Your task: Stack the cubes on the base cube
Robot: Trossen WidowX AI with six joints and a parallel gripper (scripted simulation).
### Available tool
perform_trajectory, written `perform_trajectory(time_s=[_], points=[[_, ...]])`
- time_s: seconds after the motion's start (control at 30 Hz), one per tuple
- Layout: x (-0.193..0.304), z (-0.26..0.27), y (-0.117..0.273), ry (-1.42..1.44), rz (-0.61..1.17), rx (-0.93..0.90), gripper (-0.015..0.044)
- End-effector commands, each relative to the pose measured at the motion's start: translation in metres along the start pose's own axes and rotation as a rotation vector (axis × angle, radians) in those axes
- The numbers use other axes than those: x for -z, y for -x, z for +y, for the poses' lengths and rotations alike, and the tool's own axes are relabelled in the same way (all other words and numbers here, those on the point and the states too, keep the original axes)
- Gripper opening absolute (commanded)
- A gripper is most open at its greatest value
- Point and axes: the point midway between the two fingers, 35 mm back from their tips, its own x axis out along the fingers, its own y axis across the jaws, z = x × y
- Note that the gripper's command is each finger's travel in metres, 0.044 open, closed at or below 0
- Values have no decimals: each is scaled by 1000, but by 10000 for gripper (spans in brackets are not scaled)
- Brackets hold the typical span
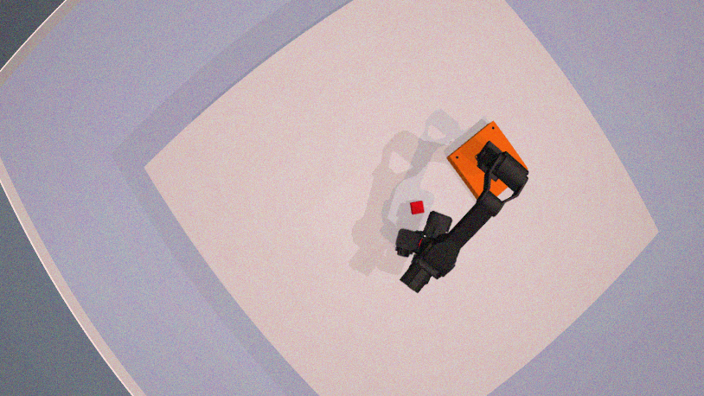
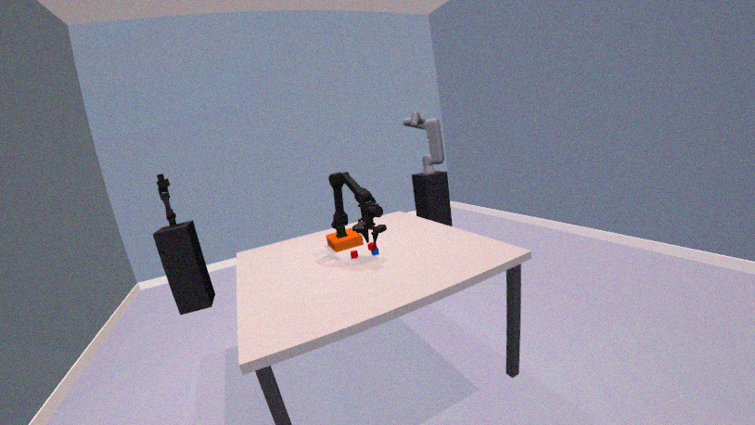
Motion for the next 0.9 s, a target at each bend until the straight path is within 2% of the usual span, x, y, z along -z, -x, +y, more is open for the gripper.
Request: perform_trajectory(time_s=[0.0,0.4,0.43,0.5,0.87], points=[[-1,2,8,-2,-4,-12,205],[-1,2,16,-2,-4,-12,205],[-1,1,13,9,-2,-6,231],[-3,-2,15,72,-2,-6,265],[-20,-23,27,596,-6,-4,265]])
